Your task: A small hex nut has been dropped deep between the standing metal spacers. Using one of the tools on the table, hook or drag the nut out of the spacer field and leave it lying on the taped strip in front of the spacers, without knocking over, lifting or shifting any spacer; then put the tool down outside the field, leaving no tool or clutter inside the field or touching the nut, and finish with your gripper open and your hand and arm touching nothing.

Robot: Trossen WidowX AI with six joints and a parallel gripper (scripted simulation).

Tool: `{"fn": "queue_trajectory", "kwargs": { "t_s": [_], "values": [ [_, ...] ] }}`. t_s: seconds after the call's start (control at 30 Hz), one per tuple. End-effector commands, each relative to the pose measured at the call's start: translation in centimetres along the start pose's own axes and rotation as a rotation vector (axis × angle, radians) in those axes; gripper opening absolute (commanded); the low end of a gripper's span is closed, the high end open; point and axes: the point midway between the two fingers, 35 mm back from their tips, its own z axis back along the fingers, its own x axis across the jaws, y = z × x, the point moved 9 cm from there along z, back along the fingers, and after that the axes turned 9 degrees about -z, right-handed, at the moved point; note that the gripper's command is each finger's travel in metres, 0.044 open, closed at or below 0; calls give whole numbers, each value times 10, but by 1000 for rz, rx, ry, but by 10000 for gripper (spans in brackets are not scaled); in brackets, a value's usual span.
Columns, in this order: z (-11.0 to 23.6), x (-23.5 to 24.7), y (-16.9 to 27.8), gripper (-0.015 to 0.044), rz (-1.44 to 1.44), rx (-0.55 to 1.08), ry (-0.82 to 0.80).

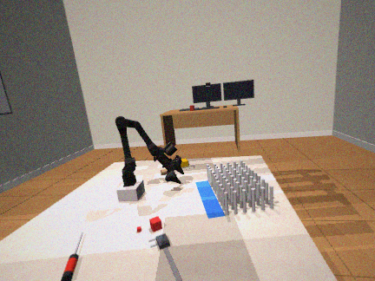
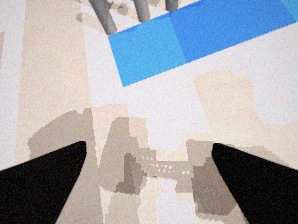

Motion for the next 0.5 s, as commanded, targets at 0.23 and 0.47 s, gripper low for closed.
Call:
{"fn": "queue_trajectory", "kwargs": {
  "t_s": [0.23,0.47],
  "values": [
    [21,-45,-113,440,145,-440,-217],
    [21,-45,-113,440,145,-440,-217]
  ]
}}
